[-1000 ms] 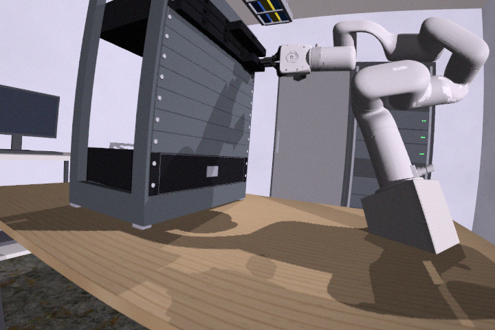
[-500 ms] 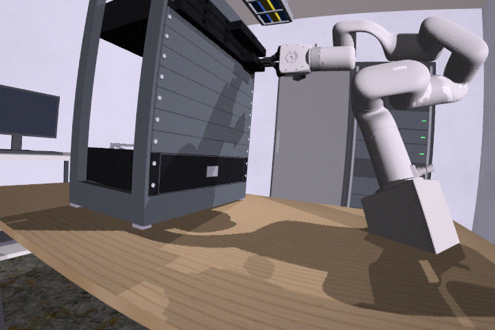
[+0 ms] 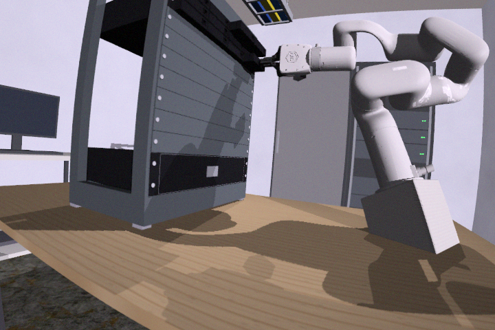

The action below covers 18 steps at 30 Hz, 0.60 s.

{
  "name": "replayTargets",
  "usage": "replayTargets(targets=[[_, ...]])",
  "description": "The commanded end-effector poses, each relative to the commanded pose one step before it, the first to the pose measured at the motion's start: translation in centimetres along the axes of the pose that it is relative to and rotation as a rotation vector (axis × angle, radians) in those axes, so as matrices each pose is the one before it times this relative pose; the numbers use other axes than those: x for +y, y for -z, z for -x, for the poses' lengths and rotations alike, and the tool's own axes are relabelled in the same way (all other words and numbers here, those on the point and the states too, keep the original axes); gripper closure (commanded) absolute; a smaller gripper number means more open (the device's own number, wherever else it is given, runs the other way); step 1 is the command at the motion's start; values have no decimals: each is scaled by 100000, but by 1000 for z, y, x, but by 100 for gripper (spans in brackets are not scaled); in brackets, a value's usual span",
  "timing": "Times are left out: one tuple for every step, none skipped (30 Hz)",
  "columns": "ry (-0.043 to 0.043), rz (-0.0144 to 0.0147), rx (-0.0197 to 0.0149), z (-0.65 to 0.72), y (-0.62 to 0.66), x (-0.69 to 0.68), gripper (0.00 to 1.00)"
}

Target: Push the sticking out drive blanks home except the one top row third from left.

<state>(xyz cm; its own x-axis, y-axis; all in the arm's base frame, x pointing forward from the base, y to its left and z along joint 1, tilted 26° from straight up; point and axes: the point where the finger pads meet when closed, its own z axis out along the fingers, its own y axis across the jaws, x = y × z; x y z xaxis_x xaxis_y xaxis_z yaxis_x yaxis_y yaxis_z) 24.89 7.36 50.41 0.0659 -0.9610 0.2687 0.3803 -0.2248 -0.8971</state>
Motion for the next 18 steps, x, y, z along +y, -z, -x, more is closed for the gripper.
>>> replayTargets(targets=[[-12, -252, 89, -44, 5, -143, 100], [0, 0, 0, 0, 0, 0, 100], [0, 0, 0, 0, 0, 0, 100], [0, 0, 0, 0, -7, 0, 100], [-1, 0, 0, 0, -38, 0, 100], [-1, 0, 0, -1, -84, 0, 100], [0, -1, -1, 0, -128, 0, 100], [0, 0, 0, 0, -158, 0, 100], [0, 0, 0, 0, 0, 0, 100], [0, 0, 0, 0, 0, 0, 100], [0, 0, 0, 0, -169, 0, 100], [0, 0, 0, 0, -159, 0, 100], [0, 0, 0, 0, -128, 0, 100], [0, 0, 0, 0, -84, 0, 100], [0, 0, 0, 0, -39, 0, 100], [0, 0, 0, 0, -7, 0, 100], [0, 0, 0, 0, 0, 0, 100], [0, 0, 0, 0, 0, 0, 100]])
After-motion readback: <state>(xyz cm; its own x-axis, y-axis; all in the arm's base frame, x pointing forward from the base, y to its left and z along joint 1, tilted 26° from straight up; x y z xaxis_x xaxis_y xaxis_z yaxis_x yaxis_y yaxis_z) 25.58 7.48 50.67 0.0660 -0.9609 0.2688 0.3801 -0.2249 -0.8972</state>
